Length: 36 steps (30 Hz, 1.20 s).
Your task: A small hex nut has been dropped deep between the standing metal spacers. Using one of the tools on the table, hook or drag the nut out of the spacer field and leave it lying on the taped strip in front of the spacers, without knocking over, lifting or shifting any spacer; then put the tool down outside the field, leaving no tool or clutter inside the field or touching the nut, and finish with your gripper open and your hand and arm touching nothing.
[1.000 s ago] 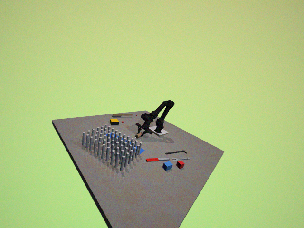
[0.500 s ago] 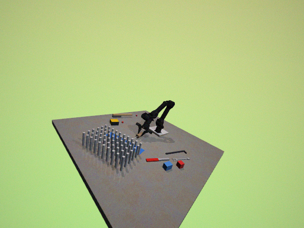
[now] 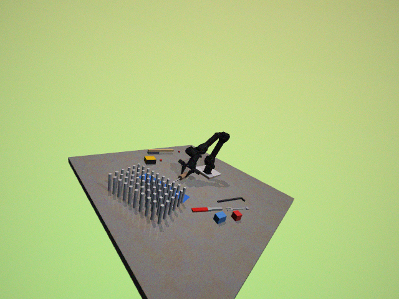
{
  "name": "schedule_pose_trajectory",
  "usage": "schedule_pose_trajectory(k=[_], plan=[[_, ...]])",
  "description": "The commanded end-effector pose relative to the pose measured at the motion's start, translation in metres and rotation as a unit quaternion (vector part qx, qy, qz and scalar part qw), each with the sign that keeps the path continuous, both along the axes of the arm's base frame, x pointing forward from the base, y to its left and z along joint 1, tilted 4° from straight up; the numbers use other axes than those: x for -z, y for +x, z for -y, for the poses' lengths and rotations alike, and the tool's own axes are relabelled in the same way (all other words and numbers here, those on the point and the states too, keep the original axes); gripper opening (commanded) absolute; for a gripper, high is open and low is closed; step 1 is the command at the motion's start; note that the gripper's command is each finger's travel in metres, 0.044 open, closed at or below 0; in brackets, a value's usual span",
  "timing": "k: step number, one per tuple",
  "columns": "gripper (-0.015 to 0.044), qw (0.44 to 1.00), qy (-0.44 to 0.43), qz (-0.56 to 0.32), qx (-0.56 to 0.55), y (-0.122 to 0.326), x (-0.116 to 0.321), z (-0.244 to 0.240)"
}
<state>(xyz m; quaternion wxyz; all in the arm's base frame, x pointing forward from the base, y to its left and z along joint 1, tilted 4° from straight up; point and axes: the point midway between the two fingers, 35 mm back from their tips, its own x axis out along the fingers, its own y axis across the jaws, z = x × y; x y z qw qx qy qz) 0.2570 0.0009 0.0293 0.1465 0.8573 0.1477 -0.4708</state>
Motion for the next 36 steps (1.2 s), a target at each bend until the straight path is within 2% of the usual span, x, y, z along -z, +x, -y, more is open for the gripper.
schedule_pose_trajectory(k=[1, 21, 36], plan=[[0.0000, 1.000, 0.000, 0.007, -0.001, 0.004, -0.006, 0.000], [0.0000, 1.000, -0.001, 0.006, -0.002, -0.036, -0.015, 0.016], [0.0000, 1.000, -0.001, 0.006, -0.002, -0.020, -0.074, 0.017]])
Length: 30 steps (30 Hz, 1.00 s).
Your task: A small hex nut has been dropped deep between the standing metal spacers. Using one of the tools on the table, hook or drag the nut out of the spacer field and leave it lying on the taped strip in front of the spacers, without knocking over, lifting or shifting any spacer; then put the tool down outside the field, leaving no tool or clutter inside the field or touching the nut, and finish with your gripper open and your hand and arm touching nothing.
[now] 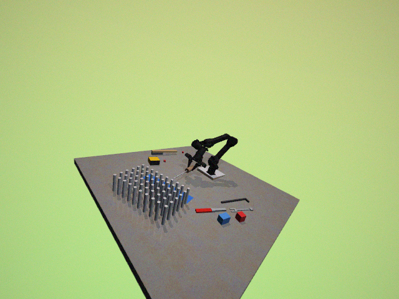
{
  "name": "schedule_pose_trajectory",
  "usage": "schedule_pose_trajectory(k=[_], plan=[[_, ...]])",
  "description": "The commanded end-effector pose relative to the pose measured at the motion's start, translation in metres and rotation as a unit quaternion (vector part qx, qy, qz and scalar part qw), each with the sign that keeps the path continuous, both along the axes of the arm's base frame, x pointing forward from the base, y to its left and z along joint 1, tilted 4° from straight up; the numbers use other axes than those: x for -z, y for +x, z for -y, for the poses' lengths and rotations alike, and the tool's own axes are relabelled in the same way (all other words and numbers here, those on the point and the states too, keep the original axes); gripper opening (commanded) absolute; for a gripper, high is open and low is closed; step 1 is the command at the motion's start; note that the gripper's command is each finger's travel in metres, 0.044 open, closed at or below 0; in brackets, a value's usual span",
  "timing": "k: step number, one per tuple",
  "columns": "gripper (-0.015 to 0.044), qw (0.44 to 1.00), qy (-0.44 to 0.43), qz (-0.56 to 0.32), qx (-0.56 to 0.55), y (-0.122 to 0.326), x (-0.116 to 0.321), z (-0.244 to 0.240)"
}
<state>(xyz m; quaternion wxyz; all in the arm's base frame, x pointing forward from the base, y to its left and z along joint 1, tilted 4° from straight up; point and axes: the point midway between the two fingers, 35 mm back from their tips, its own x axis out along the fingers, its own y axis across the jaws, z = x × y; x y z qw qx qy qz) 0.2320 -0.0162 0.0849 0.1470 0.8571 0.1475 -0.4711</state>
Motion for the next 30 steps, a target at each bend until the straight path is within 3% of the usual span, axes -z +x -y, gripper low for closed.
schedule_pose_trajectory(k=[1, 16, 18, 30], plan=[[0.0000, 1.000, 0.000, 0.007, -0.002, 0.005, -0.022, 0.000], [0.0000, 1.000, 0.000, 0.006, 0.001, 0.005, -0.087, -0.001], [0.0000, 1.000, 0.000, 0.001, -0.003, 0.005, -0.074, -0.001], [0.0000, 1.000, -0.014, -0.013, 0.021, 0.016, -0.089, 0.048]])
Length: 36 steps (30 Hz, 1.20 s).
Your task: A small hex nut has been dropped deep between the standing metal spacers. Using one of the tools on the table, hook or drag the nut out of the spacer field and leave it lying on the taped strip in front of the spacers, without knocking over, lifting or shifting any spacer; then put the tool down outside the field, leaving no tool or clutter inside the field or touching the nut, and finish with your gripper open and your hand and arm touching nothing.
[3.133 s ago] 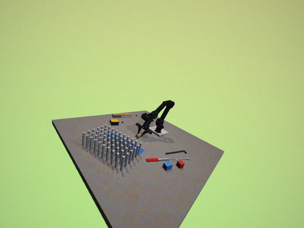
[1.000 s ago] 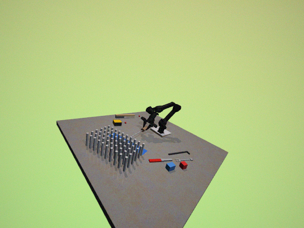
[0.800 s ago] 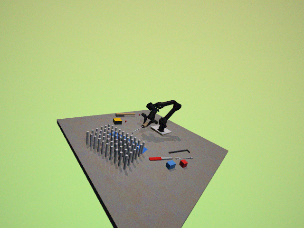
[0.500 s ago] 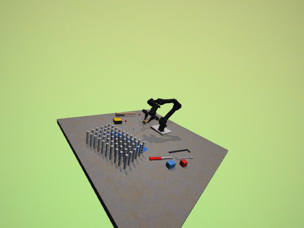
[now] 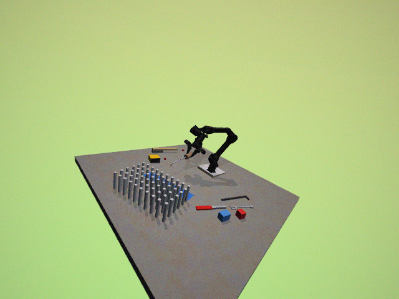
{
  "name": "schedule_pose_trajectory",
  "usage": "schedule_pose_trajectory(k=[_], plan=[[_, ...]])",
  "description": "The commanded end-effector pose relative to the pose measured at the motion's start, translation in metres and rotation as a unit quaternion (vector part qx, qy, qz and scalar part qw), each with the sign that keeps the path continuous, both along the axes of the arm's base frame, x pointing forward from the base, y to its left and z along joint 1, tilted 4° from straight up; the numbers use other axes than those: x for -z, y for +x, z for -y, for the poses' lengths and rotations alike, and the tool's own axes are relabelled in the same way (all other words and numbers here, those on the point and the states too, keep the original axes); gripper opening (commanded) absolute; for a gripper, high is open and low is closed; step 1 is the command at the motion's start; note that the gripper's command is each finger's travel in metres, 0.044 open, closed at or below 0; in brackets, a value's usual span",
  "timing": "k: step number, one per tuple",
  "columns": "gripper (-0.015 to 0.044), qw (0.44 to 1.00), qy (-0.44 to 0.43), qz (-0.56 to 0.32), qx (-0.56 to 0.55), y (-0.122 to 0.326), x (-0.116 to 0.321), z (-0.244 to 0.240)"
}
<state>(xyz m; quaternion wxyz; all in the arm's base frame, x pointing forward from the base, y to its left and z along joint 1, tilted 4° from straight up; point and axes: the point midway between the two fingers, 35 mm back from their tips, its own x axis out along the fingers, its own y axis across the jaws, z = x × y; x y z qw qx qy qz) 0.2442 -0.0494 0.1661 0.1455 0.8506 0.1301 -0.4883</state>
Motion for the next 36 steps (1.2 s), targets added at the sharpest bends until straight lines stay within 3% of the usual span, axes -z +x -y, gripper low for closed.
schedule_pose_trajectory(k=[1, 19, 36], plan=[[0.0000, 1.000, -0.005, 0.001, 0.006, 0.005, -0.010, 0.019], [0.0000, 0.999, -0.012, -0.015, 0.041, 0.003, -0.029, 0.107], [0.0000, 0.997, -0.013, -0.018, 0.075, -0.029, -0.040, 0.196]])
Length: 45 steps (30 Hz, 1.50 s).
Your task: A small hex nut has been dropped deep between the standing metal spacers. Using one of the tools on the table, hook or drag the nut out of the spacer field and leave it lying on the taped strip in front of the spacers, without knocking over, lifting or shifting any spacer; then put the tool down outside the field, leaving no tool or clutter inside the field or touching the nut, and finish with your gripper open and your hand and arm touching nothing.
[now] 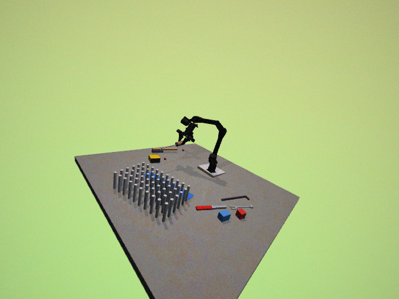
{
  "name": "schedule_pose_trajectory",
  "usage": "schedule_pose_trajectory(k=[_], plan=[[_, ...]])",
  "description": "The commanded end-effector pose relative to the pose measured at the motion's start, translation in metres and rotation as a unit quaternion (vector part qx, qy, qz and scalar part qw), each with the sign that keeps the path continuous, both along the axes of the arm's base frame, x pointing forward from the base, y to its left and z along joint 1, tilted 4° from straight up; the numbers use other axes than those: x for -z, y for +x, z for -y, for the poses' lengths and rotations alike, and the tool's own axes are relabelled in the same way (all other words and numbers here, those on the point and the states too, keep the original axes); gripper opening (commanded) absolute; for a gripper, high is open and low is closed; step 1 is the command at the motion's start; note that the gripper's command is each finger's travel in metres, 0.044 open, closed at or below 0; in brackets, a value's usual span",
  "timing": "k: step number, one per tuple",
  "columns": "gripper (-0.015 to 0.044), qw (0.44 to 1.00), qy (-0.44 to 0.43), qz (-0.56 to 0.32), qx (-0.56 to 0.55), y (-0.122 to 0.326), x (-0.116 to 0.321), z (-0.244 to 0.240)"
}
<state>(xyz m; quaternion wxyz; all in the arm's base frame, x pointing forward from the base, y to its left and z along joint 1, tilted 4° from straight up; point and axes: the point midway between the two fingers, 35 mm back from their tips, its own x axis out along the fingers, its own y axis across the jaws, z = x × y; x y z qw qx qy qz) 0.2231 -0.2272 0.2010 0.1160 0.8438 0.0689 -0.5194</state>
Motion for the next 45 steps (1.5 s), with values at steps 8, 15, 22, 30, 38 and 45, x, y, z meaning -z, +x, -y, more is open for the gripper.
schedule_pose_trajectory(k=[8, 15, 22, 30, 38, 45], plan=[[0.0000, 1.000, -0.006, 0.010, 0.023, -0.033, -0.008, 0.058], [0.0000, 0.999, -0.007, 0.014, 0.038, -0.061, -0.008, 0.091], [0.0000, 0.998, -0.009, 0.020, 0.054, -0.094, -0.007, 0.119], [0.0000, 0.997, -0.013, 0.028, 0.072, -0.138, -0.004, 0.148], [0.0000, 0.995, -0.018, 0.035, 0.088, -0.177, -0.001, 0.166], [0.0000, 0.995, -0.018, 0.035, 0.088, -0.177, 0.001, 0.166]])
